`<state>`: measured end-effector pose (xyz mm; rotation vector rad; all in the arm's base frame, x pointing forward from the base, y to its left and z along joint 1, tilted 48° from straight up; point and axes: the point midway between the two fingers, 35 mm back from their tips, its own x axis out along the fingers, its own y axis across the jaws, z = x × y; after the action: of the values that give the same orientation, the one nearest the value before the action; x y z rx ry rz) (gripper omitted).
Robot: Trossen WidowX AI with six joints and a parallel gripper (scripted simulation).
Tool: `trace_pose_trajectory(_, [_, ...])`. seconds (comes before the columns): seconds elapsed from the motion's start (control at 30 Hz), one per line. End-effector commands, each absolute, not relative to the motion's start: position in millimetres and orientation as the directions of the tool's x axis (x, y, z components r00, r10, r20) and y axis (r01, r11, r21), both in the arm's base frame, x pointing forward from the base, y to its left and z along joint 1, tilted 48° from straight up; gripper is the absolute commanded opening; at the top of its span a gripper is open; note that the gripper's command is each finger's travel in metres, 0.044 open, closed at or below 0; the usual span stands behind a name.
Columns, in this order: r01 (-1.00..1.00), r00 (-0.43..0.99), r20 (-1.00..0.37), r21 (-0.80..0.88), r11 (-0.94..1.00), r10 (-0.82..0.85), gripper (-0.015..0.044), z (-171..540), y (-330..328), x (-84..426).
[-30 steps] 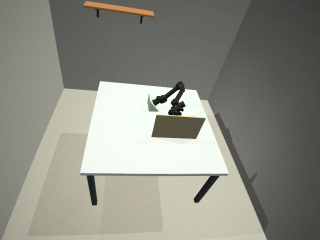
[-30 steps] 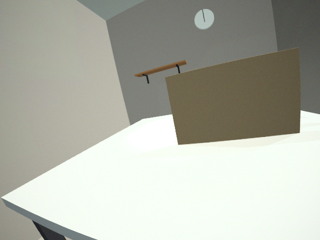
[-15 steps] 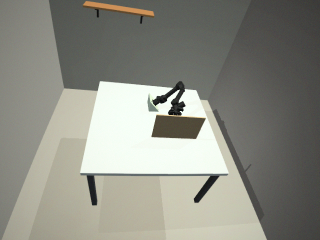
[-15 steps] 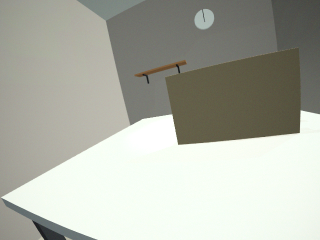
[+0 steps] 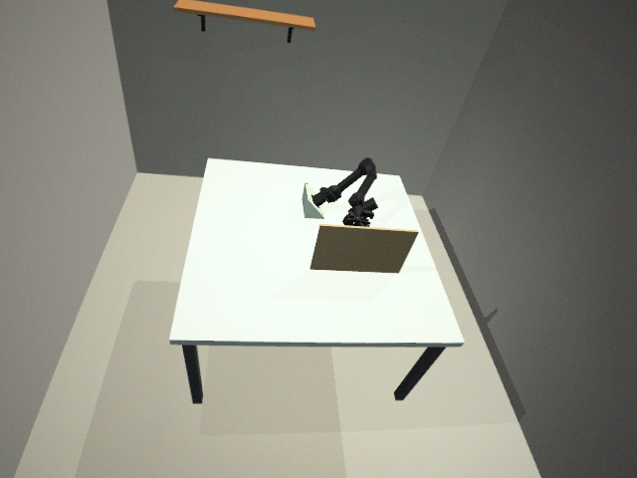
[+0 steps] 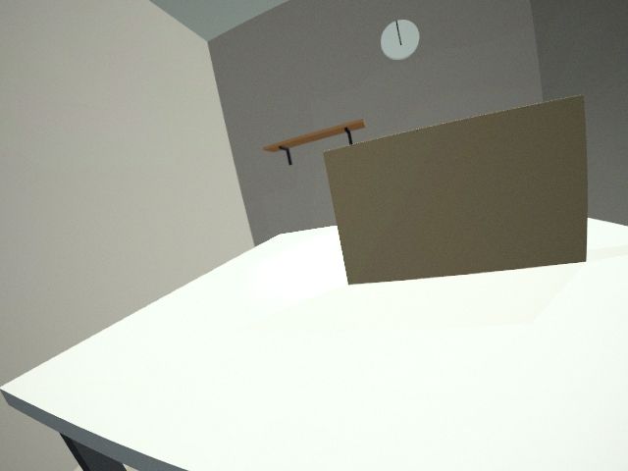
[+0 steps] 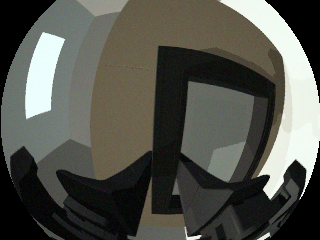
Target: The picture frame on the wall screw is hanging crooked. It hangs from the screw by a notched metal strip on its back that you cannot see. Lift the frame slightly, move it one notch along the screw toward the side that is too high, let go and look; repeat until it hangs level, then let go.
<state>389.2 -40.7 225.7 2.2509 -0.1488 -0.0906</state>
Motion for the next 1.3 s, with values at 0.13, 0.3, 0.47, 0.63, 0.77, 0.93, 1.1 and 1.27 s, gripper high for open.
trace_pose_trajectory(0.13, [-0.085,0.989,-0.009,0.774,-0.628,-0.145,0.0,226.4,-43.6,388.9])
trace_pose_trajectory(0.3, [-0.085,0.989,-0.009,0.774,-0.628,-0.145,0.0,225.7,-43.8,388.9])
trace_pose_trajectory(0.47, [-0.085,0.989,-0.009,0.774,-0.628,-0.145,0.0,224.7,-45.5,388.6])
trace_pose_trajectory(0.63, [-0.085,0.989,-0.009,0.774,-0.628,-0.145,0.0,223.8,-48.0,388.3])
trace_pose_trajectory(0.77, [-0.085,0.989,-0.009,0.774,-0.628,-0.145,0.0,223.1,-47.8,388.3])
trace_pose_trajectory(0.93, [-0.085,0.989,-0.009,0.774,-0.628,-0.145,0.0,223.0,-47.7,388.3])
trace_pose_trajectory(1.1, [-0.085,0.989,-0.009,0.774,-0.628,-0.145,0.0,222.4,-47.2,388.4])
trace_pose_trajectory(1.27, [-0.085,0.989,-0.009,0.774,-0.628,-0.145,0.0,221.1,-46.2,388.5])
